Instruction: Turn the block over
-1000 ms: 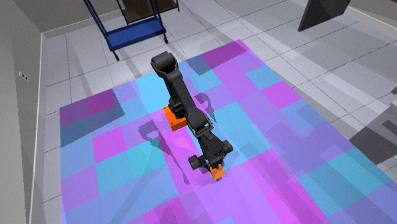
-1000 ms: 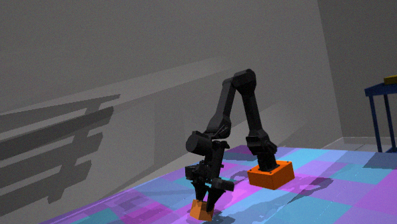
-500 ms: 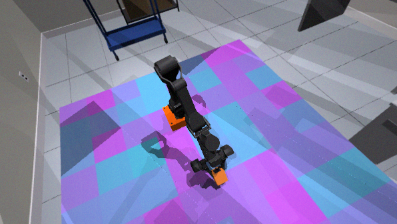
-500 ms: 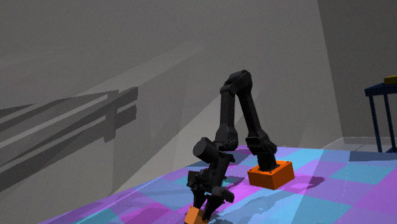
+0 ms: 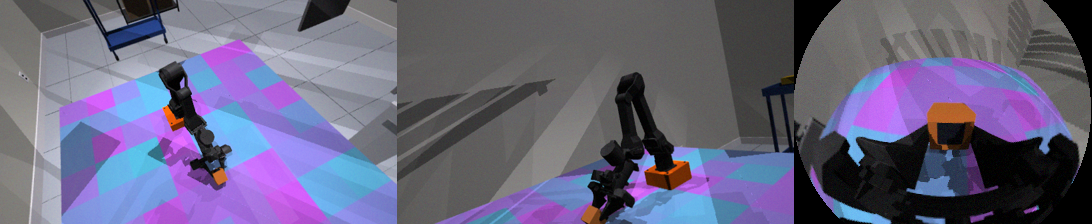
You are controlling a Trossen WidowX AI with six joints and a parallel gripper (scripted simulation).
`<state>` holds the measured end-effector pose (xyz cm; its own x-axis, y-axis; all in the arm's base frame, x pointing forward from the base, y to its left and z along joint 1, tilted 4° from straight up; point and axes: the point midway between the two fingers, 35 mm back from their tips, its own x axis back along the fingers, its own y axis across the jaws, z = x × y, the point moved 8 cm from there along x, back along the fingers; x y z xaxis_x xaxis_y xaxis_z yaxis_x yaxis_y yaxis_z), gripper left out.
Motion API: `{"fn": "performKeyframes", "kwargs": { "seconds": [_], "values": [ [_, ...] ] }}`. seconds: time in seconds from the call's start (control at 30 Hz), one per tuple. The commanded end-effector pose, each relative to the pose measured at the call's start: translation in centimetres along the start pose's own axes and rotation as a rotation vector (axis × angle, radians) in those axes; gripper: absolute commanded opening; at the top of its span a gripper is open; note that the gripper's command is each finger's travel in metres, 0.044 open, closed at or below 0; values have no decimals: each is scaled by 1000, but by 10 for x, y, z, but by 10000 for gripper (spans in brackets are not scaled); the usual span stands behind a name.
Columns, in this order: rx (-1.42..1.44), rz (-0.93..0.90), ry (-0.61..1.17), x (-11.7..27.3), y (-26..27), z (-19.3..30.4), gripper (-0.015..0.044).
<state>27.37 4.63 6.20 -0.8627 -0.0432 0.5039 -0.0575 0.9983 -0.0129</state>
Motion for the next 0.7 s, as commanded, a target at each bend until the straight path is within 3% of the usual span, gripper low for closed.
{"fn": "performKeyframes", "kwargs": {
  "seconds": [0.0,0.67],
  "values": [
    [7,5,-28,4,-1,9,0],
    [5,6,-120,14,-2,15,0]
  ]
}}
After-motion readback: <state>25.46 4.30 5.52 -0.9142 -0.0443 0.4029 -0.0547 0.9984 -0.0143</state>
